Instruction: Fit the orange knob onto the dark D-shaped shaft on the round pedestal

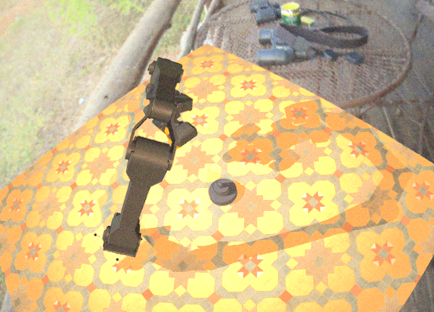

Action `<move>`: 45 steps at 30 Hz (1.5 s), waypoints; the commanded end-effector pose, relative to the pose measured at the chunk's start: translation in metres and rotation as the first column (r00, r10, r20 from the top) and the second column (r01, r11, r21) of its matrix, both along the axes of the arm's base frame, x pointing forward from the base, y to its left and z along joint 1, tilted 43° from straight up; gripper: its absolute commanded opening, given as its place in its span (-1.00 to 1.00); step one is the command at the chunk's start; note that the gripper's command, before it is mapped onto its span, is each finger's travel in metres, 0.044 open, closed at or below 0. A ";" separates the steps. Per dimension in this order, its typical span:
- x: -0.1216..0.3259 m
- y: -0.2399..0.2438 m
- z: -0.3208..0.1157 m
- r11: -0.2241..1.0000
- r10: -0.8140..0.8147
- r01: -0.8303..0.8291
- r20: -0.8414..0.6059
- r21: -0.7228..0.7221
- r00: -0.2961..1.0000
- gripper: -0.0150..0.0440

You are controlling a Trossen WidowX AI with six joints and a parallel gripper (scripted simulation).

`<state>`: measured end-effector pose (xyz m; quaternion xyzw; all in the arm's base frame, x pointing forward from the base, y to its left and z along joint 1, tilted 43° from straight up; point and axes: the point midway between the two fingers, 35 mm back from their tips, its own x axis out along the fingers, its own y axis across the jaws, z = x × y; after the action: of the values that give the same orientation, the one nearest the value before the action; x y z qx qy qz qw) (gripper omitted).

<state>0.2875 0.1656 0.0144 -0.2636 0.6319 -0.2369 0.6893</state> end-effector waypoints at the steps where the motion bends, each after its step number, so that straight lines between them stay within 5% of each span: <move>1: 0.006 -0.010 0.008 1.000 0.009 -0.009 0.005 0.005 1.000 -0.49; 45: 0.029 -0.137 0.064 1.000 0.007 -0.007 0.008 -0.011 1.000 -0.49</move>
<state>0.3177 0.0380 0.0732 -0.2633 0.6296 -0.2388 0.6909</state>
